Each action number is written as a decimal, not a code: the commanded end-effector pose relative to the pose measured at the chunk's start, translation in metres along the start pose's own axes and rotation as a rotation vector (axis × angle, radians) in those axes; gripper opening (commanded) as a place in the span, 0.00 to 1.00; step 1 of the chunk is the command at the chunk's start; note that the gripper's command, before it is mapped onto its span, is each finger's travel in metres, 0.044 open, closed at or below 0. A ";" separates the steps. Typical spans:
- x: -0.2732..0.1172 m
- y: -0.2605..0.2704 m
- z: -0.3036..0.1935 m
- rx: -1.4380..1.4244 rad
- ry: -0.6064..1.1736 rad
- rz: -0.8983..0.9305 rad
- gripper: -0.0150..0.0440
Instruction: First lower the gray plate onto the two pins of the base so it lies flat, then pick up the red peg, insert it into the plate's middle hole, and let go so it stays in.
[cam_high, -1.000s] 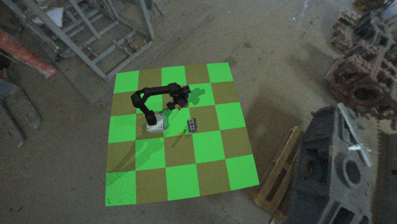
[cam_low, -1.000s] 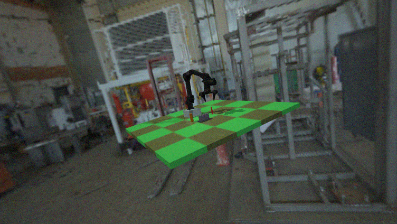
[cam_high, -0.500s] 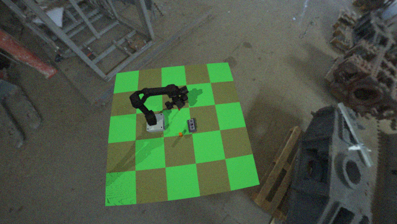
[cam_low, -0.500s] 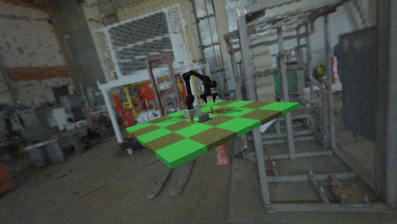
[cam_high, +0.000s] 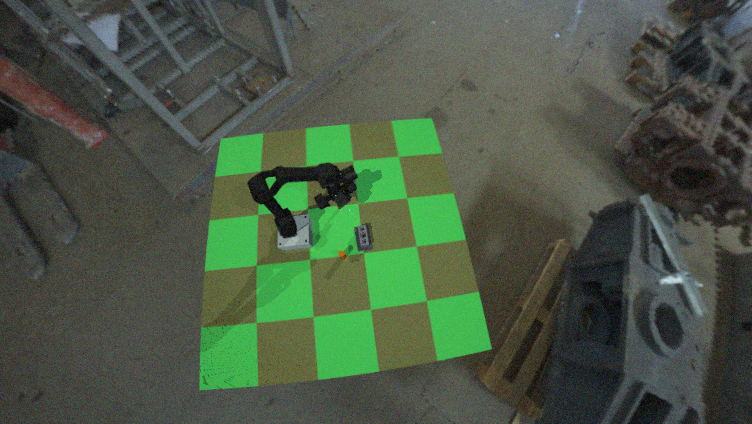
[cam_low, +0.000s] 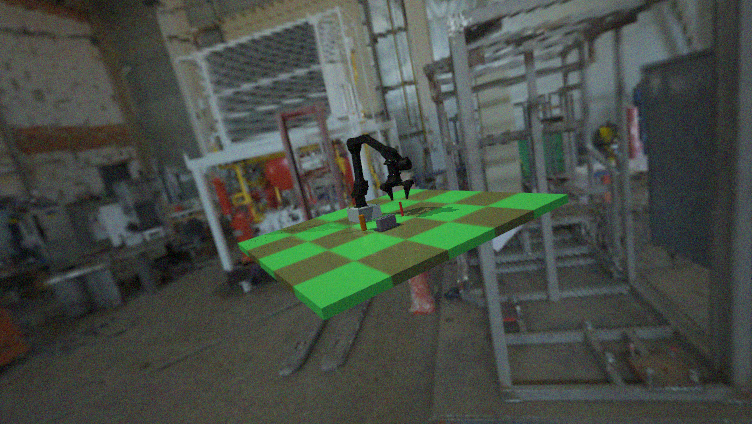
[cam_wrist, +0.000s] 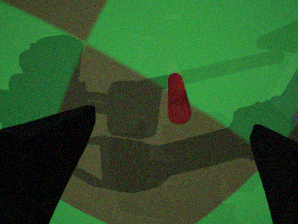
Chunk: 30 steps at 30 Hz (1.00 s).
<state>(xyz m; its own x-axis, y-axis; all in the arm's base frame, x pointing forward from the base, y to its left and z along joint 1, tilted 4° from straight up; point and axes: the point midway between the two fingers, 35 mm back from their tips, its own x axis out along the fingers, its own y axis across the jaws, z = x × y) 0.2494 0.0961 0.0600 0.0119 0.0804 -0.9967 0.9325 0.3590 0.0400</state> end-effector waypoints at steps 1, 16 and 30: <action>0.009 -0.001 0.000 0.004 0.004 -0.014 1.00; 0.034 -0.001 0.000 0.004 0.004 -0.014 1.00; 0.052 -0.002 0.000 0.004 0.004 -0.014 0.96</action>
<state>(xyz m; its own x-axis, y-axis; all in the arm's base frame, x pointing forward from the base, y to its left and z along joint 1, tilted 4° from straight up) 0.2493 0.0993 0.0122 0.0071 0.0791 -0.9968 0.9327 0.3591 0.0351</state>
